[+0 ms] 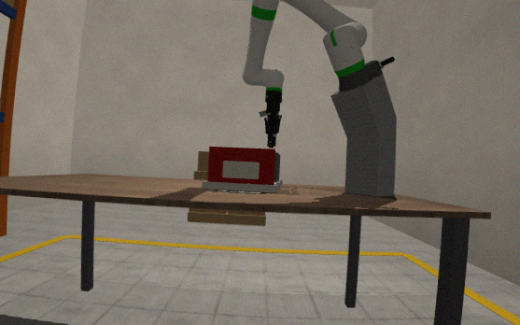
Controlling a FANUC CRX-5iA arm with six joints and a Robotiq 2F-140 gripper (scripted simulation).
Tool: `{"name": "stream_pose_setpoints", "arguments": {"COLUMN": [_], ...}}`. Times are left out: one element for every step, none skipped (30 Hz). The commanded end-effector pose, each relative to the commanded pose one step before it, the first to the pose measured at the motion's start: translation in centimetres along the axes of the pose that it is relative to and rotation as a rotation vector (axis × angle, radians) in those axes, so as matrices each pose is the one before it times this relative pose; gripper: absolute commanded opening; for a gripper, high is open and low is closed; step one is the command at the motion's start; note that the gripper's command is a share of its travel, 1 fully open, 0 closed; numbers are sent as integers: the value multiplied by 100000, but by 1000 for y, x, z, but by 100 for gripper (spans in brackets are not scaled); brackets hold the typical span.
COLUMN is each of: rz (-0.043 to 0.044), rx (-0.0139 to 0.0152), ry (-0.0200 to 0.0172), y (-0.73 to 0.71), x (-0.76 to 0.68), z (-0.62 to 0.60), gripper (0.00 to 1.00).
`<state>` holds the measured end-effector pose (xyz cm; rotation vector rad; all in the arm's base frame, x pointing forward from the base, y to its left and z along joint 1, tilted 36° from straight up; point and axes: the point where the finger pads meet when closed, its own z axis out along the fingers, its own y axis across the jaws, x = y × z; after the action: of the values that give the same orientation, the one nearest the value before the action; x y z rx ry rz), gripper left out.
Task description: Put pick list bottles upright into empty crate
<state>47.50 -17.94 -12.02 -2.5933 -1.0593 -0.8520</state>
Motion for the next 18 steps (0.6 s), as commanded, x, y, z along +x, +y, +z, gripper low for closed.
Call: {"name": "stream_pose_setpoints", "arguments": {"rz": [-40,0,0,0,0,0,0,0,0,0,0,0,0,0,0,0,0,0], "rx": [-139,0,0,0,0,0,0,0,-1,-1,1,0,0,0,0,0,0,0], "ry": [-32,0,0,0,0,0,0,0,0,-1,1,0,0,0,0,0,0,0], "y": [72,0,0,0,0,0,0,0,0,-1,1,0,0,0,0,0,0,0], "x": [-12,0,0,0,0,0,0,0,-1,-2,3,0,0,0,0,0,0,0], "z": [-518,-167,-167,-167,-167,-167,0,0,-163,-163,-174,-167,-167,-167,-167,-167,-167,-167], "gripper": [10,10,10,10,10,10,10,10,10,10,10,10,10,10,10,10,10,10]}}
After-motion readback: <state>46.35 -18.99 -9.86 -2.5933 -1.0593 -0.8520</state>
